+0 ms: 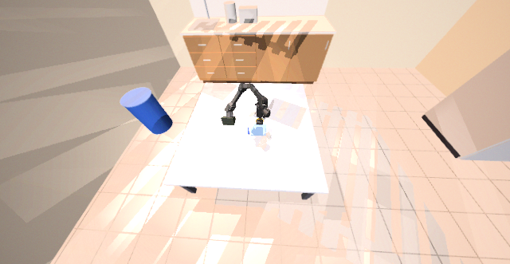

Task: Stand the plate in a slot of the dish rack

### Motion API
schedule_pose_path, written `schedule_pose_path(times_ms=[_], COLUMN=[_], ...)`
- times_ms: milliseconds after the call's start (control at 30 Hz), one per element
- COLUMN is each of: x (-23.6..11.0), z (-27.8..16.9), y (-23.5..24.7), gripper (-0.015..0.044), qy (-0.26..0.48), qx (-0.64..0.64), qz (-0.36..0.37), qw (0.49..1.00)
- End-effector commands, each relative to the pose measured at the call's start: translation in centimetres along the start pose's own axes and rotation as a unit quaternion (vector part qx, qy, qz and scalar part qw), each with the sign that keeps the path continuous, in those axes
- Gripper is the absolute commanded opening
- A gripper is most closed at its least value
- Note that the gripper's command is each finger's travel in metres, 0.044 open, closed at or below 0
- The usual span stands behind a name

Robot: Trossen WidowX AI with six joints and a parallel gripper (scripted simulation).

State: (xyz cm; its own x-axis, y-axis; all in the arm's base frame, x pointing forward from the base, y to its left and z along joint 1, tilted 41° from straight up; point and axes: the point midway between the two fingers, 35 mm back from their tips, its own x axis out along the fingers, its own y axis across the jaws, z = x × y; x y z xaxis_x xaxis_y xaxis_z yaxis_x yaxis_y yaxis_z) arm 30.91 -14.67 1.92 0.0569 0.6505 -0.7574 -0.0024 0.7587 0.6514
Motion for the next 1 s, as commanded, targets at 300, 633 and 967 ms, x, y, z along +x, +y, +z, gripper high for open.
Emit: schedule_pose_path(times_ms=[300, 633, 967], x=[-5.0, -5.5, -6.1], z=[0.0, -0.1, -1.0], y=[0.1, 2.9, 6.8], gripper=[0.0000, 0.0000, 0.0000], qy=[-0.002, -0.005, -0.013], qx=[-0.003, 0.109, 0.276], qz=[-0.003, -0.007, -0.017], qw=[1.000, 0.994, 0.961])
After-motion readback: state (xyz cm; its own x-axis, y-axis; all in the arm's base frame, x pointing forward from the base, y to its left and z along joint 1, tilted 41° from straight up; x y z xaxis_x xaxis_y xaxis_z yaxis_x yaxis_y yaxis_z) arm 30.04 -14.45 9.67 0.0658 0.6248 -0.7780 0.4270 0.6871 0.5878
